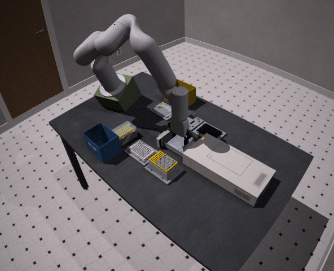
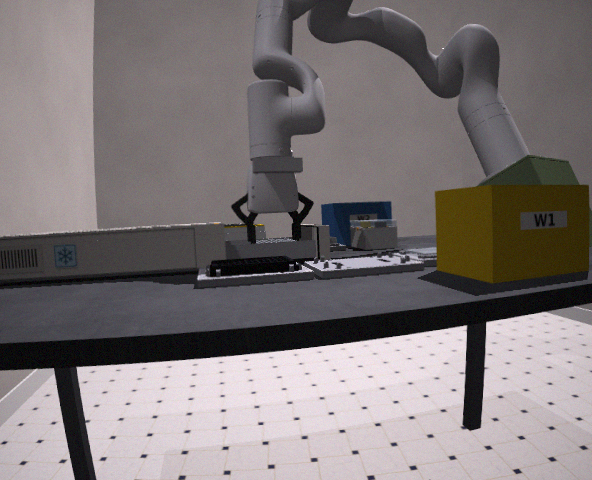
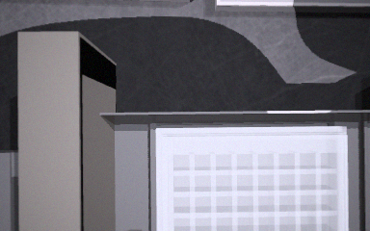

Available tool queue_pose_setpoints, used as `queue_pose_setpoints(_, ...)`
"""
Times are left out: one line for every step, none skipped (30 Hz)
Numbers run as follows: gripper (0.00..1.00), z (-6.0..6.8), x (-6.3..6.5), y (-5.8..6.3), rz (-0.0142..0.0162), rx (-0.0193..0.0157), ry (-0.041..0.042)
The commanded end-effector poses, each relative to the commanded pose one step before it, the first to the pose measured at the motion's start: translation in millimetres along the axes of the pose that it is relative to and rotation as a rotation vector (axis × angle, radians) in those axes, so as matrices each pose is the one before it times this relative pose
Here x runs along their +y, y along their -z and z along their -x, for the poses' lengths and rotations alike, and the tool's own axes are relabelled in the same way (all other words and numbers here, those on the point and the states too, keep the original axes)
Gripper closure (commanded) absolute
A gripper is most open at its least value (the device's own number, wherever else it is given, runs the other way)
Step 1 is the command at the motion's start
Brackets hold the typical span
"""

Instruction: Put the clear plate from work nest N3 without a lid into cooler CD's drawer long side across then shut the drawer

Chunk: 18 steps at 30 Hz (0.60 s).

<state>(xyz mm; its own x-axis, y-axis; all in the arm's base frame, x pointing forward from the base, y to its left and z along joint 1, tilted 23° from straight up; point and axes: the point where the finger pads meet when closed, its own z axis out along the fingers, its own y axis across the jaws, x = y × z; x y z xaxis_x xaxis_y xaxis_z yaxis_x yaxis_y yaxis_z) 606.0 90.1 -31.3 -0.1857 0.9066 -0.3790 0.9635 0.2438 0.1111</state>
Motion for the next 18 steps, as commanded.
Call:
queue_pose_setpoints(1.00,-0.05,0.94,-2.57,0.00181,0.00017,-0.00032)
queue_pose_setpoints(1.00,0.00,0.00,-0.67,0.00000,0.00000,0.00000)
queue_pose_setpoints(1.00,0.00,0.00,-0.67,0.00000,0.00000,0.00000)
queue_pose_setpoints(1.00,0.00,0.00,-0.67,0.00000,0.00000,0.00000)
queue_pose_setpoints(1.00,0.00,0.00,0.00,0.00000,0.00000,0.00000)
queue_pose_setpoints(1.00,0.00,0.00,0.00,0.00000,0.00000,0.00000)
queue_pose_setpoints(1.00,0.01,0.04,-0.60,-0.00005,0.00002,0.00001)
queue_pose_setpoints(1.00,-0.01,-0.04,-0.74,0.00005,-0.00002,-0.00001)
queue_pose_setpoints(1.00,0.00,0.01,-0.67,0.00000,0.00000,0.00000)
queue_pose_setpoints(1.00,0.00,0.00,-0.67,0.00000,0.00000,0.00000)
queue_pose_setpoints(1.00,0.00,0.00,-0.67,0.00000,0.00000,0.00000)
queue_pose_setpoints(1.00,0.00,0.00,-0.67,0.00000,0.00000,0.00000)
queue_pose_setpoints(1.00,0.00,0.00,-0.67,0.00000,0.00000,0.00000)
queue_pose_setpoints(1.00,0.00,0.00,-0.67,0.00000,0.00000,0.00000)
queue_pose_setpoints(1.00,0.00,0.00,-0.67,0.00000,0.00000,0.00000)
queue_pose_setpoints(1.00,0.00,0.00,-0.33,0.00000,0.00000,0.00000)
queue_pose_setpoints(1.00,0.00,0.00,0.00,0.00000,0.00000,0.00000)
queue_pose_setpoints(1.00,0.01,0.04,0.06,-0.00004,0.00002,0.00001)
